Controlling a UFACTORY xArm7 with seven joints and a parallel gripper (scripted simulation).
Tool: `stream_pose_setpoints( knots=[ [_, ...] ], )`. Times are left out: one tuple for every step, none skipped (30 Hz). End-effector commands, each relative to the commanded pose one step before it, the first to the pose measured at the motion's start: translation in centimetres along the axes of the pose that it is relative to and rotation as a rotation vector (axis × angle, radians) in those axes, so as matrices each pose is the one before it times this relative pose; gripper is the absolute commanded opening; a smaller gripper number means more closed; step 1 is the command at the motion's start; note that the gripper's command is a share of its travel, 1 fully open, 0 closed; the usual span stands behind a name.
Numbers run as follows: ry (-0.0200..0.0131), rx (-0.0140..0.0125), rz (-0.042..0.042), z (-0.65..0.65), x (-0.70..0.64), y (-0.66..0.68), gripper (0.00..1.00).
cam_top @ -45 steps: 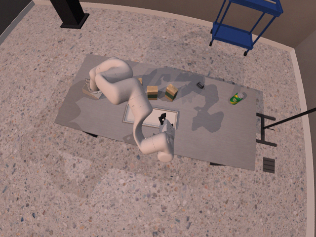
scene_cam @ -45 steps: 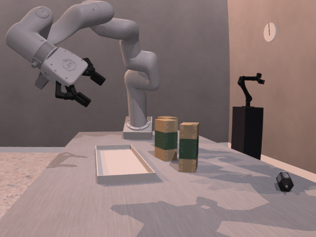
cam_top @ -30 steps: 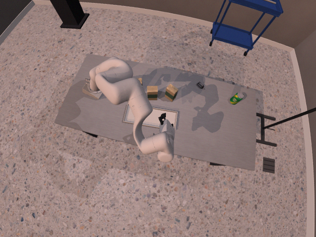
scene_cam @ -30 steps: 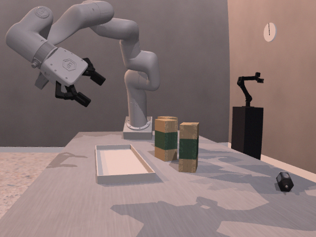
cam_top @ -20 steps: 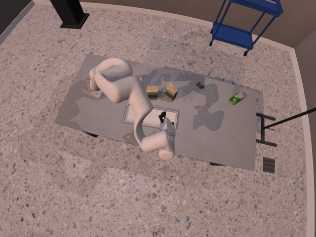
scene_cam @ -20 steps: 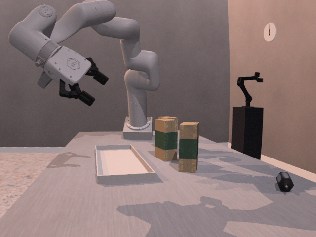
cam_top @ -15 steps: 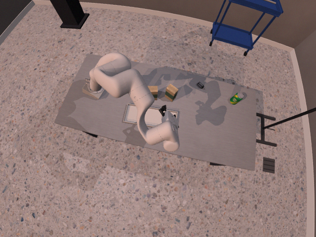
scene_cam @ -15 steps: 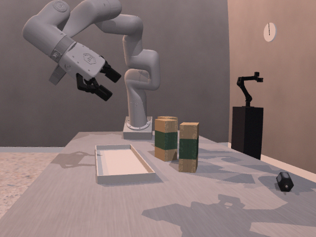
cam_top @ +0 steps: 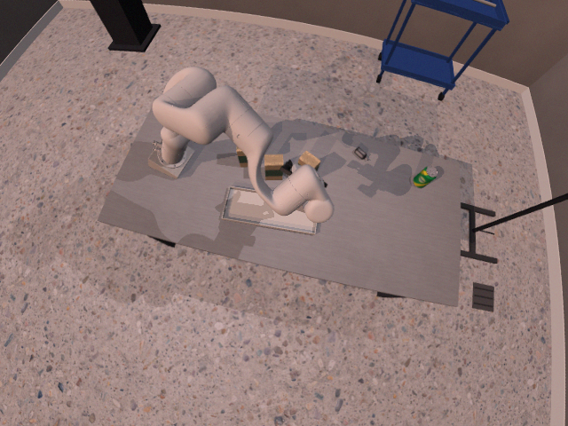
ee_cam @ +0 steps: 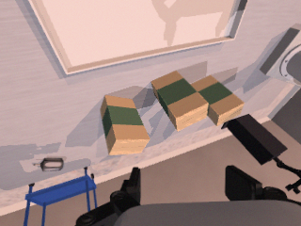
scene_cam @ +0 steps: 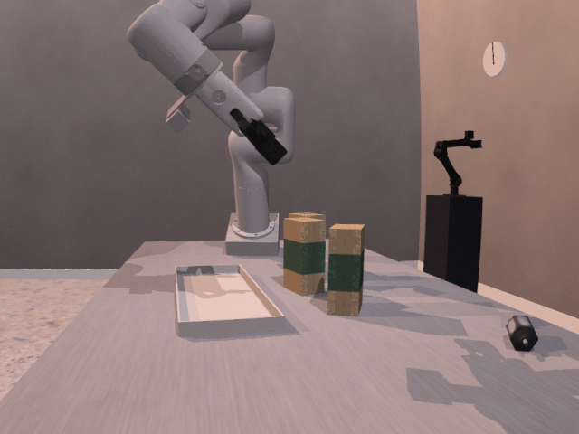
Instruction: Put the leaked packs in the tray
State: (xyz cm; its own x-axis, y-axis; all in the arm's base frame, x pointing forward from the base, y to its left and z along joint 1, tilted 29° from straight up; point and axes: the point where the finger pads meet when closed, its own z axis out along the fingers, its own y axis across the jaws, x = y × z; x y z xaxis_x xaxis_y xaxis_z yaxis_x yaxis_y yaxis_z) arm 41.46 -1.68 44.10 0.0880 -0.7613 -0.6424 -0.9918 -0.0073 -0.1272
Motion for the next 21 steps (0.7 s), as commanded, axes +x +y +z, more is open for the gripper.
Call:
stream_pose_setpoints(
  knots=[
    [0.06355, -0.00214, -0.16519, 2.642, -2.588, 1.945, 1.00],
    [0.01068, -0.00602, -0.02964, 0.472, -0.444, 0.326, 1.00],
    [0.00072, -0.00041, -0.00198, 0.031, -0.030, 0.021, 1.00],
    [0.01985, -0.01131, -0.05455, 0.856, -0.799, 0.595, 1.00],
    [0.00000, 0.00000, 0.00000, 0.000, 0.000, 0.000, 1.00],
    [0.00000, 0.00000, 0.00000, 0.000, 0.000, 0.000, 1.00],
    [0.02612, -0.01511, -0.07079, 1.083, -1.016, 0.751, 1.00],
    [0.01288, -0.00754, -0.03453, 0.514, -0.500, 0.342, 1.00],
    [0.00843, -0.00497, -0.02246, 0.330, -0.325, 0.216, 1.00],
    [0.00954, -0.00565, -0.02530, 0.367, -0.364, 0.239, 1.00],
    [0.01062, -0.00632, -0.02801, 0.402, -0.399, 0.261, 1.00],
    [0.00781, -0.00467, -0.02050, 0.291, -0.292, 0.186, 1.00],
    [0.01442, -0.00868, -0.03762, 0.527, -0.526, 0.339, 1.00],
    [0.01105, -0.00670, -0.02864, 0.394, -0.399, 0.250, 1.00],
    [0.01113, -0.00679, -0.02870, 0.390, -0.396, 0.245, 1.00],
    [0.01106, -0.00678, -0.02835, 0.380, -0.388, 0.236, 1.00],
    [0.00435, -0.00268, -0.01111, 0.147, -0.152, 0.090, 1.00],
    [0.01750, -0.01085, -0.04448, 0.583, -0.594, 0.363, 1.00],
    [0.01131, -0.00707, -0.02854, 0.367, -0.380, 0.223, 1.00],
    [0.01097, -0.00689, -0.02753, 0.349, -0.363, 0.210, 1.00],
    [0.01109, -0.00702, -0.02770, 0.346, -0.361, 0.207, 1.00]
  ],
)
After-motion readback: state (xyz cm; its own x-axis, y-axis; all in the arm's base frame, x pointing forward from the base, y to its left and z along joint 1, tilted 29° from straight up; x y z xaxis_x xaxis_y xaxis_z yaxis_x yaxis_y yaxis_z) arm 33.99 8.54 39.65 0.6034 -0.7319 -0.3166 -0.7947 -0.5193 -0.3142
